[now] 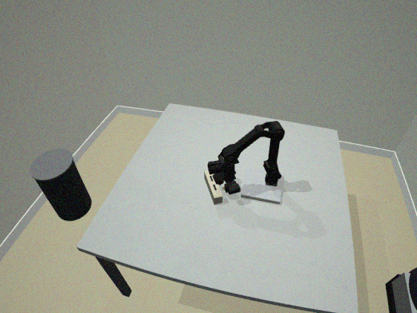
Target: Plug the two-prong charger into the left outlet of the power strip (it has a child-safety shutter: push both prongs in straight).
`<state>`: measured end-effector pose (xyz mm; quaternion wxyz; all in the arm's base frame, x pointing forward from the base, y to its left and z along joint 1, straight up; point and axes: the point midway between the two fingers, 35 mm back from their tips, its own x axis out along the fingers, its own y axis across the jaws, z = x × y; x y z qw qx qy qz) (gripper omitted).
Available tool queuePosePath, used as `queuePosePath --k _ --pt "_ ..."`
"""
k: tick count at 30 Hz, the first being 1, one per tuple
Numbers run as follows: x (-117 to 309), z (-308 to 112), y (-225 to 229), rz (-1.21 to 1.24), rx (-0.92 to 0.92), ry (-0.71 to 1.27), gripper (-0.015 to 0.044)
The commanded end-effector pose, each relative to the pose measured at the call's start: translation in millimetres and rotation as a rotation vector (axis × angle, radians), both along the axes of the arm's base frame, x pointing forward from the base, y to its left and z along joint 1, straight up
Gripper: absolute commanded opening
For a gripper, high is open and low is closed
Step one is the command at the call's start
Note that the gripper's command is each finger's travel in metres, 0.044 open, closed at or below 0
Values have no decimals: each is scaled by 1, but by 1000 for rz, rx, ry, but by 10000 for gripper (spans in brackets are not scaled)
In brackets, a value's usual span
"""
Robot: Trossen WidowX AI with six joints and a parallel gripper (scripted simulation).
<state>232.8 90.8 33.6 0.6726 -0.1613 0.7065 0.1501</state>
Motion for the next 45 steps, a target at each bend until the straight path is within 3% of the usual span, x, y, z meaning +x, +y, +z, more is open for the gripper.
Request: queuePosePath --k 1,45 --pt "7 0 5 1 3 -5 0" --pt "14 1 8 2 3 -5 0"
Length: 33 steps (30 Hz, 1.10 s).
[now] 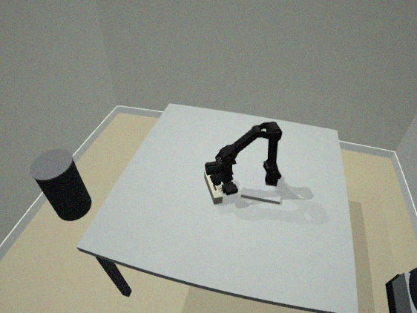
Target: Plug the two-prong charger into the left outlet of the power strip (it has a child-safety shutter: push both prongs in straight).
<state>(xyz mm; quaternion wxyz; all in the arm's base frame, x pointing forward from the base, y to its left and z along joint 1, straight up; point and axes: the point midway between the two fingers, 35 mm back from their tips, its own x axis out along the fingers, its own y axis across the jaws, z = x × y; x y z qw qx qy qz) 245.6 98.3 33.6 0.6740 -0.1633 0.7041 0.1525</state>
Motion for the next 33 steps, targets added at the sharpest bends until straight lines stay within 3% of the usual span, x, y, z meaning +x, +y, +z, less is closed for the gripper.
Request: queuePosePath --k 1,33 --pt "1 1 1 -4 1 0 0" --pt "5 1 3 -4 2 0 0"
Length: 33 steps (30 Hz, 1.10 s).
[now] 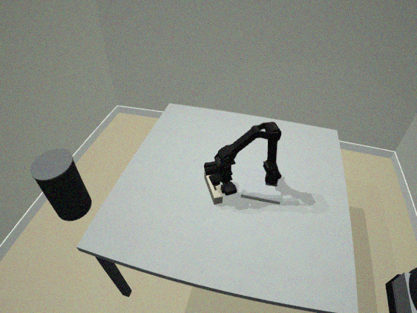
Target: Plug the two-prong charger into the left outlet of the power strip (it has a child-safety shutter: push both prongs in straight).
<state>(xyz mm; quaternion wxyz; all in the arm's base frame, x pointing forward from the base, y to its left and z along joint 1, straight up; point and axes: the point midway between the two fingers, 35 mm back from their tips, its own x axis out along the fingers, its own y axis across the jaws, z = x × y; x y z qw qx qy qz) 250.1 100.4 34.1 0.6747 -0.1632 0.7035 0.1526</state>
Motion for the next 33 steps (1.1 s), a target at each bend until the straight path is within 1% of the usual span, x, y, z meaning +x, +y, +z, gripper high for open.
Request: queuePosePath --k 1,33 --pt "0 0 0 -4 1 1 0" --pt "6 0 3 -4 1 1 0"
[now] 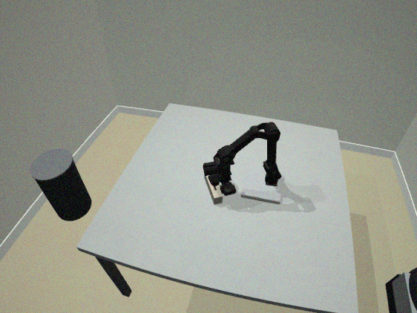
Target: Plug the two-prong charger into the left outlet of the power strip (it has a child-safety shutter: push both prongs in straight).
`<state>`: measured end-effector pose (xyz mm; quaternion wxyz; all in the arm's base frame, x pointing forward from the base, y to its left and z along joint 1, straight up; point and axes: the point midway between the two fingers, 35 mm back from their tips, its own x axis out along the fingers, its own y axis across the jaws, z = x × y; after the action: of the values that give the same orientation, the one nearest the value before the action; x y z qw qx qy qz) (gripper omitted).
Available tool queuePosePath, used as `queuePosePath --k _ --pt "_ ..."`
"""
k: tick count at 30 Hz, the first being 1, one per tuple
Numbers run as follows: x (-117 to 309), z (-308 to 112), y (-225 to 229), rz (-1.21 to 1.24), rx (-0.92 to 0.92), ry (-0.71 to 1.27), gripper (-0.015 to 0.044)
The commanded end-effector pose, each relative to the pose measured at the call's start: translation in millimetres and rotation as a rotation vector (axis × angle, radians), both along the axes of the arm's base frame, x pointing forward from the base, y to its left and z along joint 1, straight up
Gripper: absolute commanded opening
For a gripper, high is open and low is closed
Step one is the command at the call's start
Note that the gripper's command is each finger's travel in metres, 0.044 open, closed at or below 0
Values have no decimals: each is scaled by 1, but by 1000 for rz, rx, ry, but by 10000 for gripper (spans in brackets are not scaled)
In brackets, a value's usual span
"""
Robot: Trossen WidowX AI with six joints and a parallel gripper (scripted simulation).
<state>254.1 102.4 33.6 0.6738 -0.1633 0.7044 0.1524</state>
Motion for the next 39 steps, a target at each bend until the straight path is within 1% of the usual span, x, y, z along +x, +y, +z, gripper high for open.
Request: queuePosePath --k 1,39 --pt "2 1 1 -4 2 -2 0" --pt "12 1 6 -4 3 -3 0"
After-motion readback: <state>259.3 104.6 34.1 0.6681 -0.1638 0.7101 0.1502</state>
